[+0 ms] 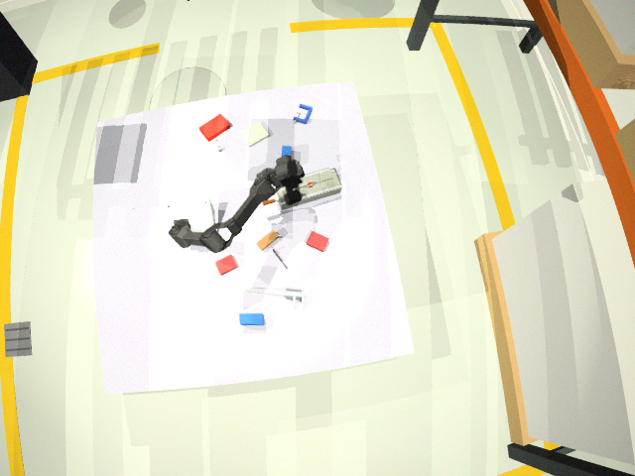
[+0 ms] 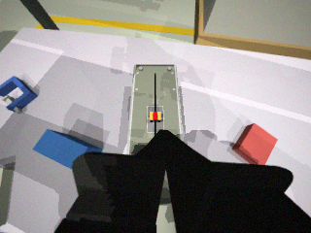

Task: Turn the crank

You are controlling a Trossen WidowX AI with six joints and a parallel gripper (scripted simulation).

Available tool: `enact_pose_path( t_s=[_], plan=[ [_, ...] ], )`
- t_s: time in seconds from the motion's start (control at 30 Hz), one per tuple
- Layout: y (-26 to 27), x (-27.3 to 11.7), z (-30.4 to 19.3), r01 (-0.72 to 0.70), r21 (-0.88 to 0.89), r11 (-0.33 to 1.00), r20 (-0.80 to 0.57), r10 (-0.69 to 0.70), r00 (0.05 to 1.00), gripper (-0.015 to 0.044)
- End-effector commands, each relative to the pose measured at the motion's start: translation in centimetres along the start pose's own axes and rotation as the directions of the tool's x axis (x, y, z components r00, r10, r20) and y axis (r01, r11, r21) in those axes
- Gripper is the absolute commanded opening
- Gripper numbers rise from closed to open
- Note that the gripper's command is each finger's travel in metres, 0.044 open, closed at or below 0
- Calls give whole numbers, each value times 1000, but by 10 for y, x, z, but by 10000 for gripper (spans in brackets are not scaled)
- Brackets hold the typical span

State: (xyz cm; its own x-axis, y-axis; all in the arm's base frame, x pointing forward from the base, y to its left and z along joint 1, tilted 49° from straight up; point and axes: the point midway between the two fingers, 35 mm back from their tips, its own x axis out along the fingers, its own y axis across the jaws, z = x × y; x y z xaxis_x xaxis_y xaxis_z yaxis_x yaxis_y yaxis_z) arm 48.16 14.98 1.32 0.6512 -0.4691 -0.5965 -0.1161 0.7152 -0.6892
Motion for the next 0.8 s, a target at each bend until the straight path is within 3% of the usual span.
enact_pose_path(
  t_s=[0.0,0.03,0.6,0.63,0.77],
  plan=[
    [0,0,0,0,0,1000,0,0,1000,0],
    [0,0,0,0,0,1000,0,0,1000,0],
    [0,0,0,0,0,1000,0,0,1000,440],
    [0,0,0,0,0,1000,0,0,1000,440],
    [0,0,0,0,0,1000,0,0,1000,335]
  ],
)
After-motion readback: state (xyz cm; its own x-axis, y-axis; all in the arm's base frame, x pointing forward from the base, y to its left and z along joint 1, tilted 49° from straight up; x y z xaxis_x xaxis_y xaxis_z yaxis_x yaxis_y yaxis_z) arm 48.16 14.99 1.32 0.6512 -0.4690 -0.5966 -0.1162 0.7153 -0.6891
